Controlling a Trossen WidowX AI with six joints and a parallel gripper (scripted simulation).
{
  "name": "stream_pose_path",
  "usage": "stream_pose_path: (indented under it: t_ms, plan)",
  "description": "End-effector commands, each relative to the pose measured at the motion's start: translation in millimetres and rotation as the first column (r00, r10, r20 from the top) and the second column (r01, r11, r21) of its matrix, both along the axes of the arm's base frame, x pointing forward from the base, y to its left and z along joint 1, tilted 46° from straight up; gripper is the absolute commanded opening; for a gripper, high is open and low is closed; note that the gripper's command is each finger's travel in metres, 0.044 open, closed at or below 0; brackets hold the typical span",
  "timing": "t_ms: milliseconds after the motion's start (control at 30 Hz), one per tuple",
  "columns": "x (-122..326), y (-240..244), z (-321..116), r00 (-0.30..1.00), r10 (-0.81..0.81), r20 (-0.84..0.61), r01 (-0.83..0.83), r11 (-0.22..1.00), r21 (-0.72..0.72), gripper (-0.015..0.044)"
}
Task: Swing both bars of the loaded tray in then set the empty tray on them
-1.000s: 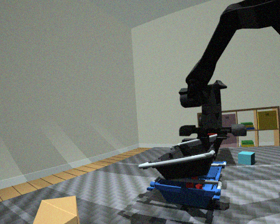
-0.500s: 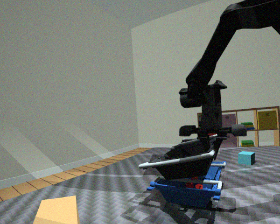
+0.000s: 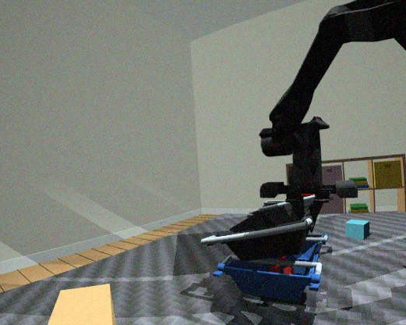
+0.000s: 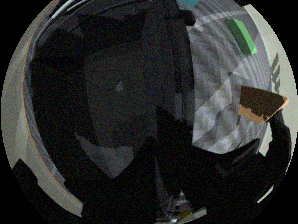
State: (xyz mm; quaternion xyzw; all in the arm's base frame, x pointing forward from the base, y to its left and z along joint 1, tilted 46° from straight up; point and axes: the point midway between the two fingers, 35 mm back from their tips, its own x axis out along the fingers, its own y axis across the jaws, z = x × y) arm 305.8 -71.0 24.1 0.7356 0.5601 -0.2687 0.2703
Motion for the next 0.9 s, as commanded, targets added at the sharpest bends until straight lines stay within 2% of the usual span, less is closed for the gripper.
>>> stream_pose_path:
  t_ms: [0, 533, 867]
  plan:
    - [-5, 7, -5, 0.999, 0.014, -0.030, -0.014, 1.000, 0.007, 0.0000]
    - [0, 0, 0, 1.000, 0.000, -0.001, 0.000, 1.000, 0.000, 0.0000]
    - [-6, 13, -10, 0.999, 0.014, -0.030, -0.014, 1.000, 0.008, 0.0000]
